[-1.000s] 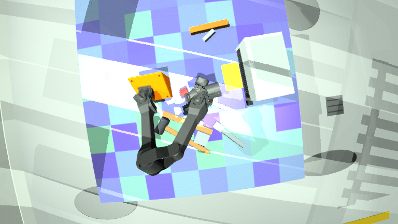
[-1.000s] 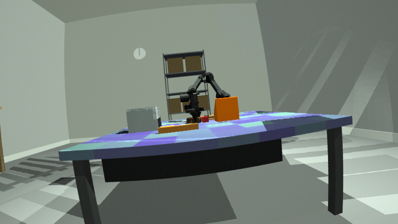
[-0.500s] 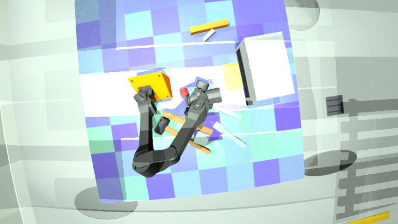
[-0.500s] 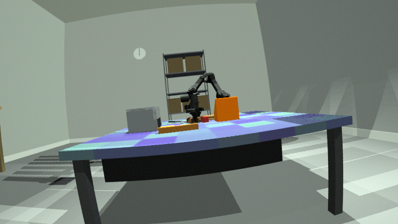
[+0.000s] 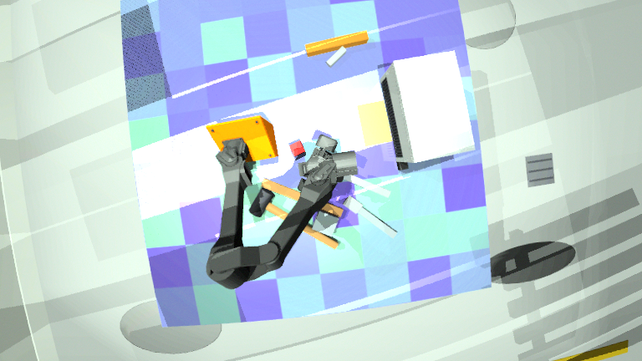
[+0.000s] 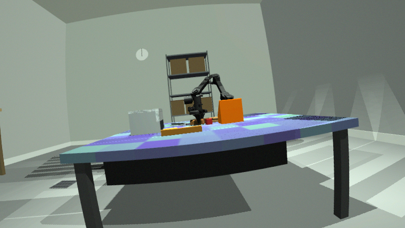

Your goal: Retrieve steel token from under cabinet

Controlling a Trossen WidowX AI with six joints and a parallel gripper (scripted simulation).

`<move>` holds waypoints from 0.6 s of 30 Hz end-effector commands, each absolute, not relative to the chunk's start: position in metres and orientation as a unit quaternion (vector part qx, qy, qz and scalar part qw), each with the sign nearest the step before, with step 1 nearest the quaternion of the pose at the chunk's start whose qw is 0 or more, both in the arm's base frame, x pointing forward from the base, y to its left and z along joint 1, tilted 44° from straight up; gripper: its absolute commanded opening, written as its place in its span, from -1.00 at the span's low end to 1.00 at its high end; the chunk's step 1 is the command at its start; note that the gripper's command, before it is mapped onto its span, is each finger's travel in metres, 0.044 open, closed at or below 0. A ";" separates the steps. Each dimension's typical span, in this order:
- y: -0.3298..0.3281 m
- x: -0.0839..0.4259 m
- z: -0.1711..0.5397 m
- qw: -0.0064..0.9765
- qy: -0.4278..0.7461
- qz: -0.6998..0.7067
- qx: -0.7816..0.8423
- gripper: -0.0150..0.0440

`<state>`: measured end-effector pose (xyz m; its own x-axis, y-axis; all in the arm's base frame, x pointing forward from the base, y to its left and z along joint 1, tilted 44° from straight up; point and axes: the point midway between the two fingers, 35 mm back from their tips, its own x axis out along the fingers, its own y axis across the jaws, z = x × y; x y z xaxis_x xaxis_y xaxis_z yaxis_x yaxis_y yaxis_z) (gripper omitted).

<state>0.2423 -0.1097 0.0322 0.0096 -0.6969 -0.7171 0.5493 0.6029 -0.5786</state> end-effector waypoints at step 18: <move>-0.128 0.240 0.052 0.709 0.546 -0.441 -0.067 -0.49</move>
<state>0.2386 -0.1256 0.0477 0.0092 -0.6975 -0.7166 0.5456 0.6040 -0.5809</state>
